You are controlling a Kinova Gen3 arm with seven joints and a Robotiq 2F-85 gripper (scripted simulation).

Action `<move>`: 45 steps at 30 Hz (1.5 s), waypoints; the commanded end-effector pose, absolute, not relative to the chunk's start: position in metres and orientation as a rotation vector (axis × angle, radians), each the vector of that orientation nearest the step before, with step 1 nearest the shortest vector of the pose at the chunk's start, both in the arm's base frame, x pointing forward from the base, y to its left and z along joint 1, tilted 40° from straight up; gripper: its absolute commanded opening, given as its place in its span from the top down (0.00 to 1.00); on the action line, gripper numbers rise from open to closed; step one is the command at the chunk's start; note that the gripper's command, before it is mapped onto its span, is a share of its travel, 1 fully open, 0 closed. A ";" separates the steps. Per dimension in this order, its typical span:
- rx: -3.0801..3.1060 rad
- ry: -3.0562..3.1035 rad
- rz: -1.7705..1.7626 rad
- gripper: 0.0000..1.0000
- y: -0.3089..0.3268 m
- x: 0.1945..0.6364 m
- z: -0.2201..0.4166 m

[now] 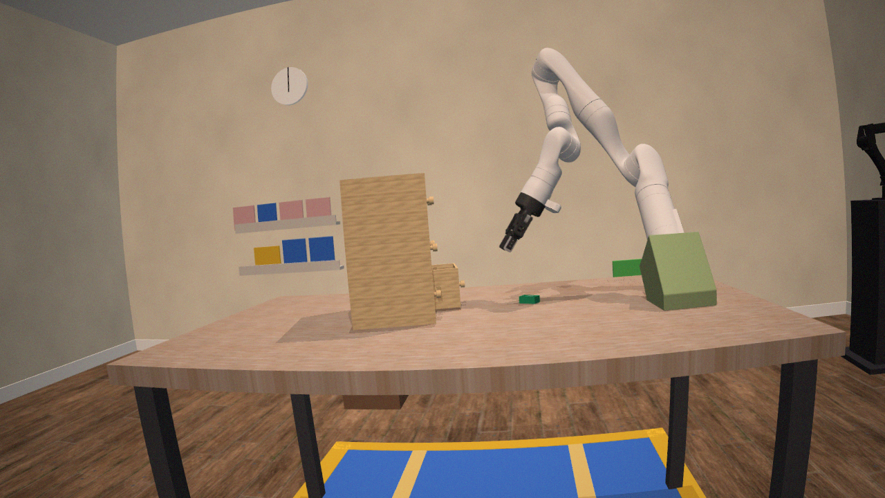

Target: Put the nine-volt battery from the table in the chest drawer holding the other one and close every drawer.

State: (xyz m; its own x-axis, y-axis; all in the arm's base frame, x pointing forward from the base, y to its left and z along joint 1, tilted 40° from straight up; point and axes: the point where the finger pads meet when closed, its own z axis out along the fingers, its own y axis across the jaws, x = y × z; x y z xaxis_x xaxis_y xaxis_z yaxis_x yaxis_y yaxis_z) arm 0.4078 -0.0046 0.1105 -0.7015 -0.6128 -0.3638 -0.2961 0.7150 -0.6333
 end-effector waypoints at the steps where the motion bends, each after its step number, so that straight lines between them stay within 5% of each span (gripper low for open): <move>1: -0.685 2.362 -0.724 1.00 -0.004 0.405 0.108; 36: -0.706 2.339 -0.730 1.00 -0.011 0.423 0.093; 45: -0.702 2.333 -0.724 1.00 -0.022 0.461 0.063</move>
State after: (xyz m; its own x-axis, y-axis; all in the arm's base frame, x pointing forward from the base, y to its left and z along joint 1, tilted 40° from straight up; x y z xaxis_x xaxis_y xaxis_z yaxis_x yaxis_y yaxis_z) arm 0.4502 -0.0103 0.0743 -0.6732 -0.6393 -0.3717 -0.3214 0.7056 -0.6315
